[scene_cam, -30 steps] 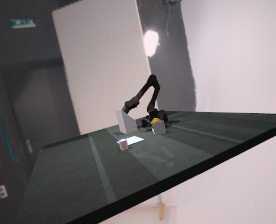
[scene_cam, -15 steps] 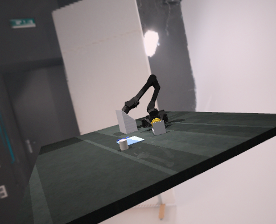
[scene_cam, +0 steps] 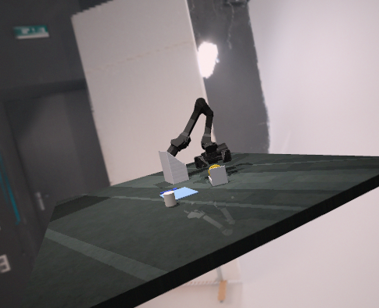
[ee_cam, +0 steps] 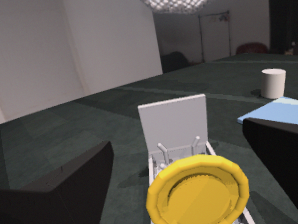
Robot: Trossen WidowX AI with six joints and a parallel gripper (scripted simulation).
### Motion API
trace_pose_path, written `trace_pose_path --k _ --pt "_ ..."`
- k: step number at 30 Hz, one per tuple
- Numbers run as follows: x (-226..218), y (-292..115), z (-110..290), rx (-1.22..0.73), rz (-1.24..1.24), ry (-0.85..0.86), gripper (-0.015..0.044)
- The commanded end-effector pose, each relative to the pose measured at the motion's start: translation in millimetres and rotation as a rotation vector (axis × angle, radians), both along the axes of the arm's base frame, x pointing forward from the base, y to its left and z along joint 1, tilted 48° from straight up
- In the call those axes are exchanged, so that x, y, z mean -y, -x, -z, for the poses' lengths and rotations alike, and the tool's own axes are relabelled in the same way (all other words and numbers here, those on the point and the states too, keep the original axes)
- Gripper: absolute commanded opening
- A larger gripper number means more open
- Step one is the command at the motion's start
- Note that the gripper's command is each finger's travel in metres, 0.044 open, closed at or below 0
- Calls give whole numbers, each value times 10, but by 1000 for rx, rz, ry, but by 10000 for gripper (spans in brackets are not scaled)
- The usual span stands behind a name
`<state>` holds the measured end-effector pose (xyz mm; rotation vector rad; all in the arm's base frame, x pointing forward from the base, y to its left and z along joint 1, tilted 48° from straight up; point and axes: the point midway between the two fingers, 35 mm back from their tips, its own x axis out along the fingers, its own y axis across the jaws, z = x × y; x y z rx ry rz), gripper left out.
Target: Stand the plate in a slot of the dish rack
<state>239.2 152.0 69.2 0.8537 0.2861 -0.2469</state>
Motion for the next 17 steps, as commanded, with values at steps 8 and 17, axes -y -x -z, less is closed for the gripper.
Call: trace_pose_path --k 8,17 --pt "561 -64 -537 16 -4 16 400" --pt "654 -147 -479 -72 -27 142 400"
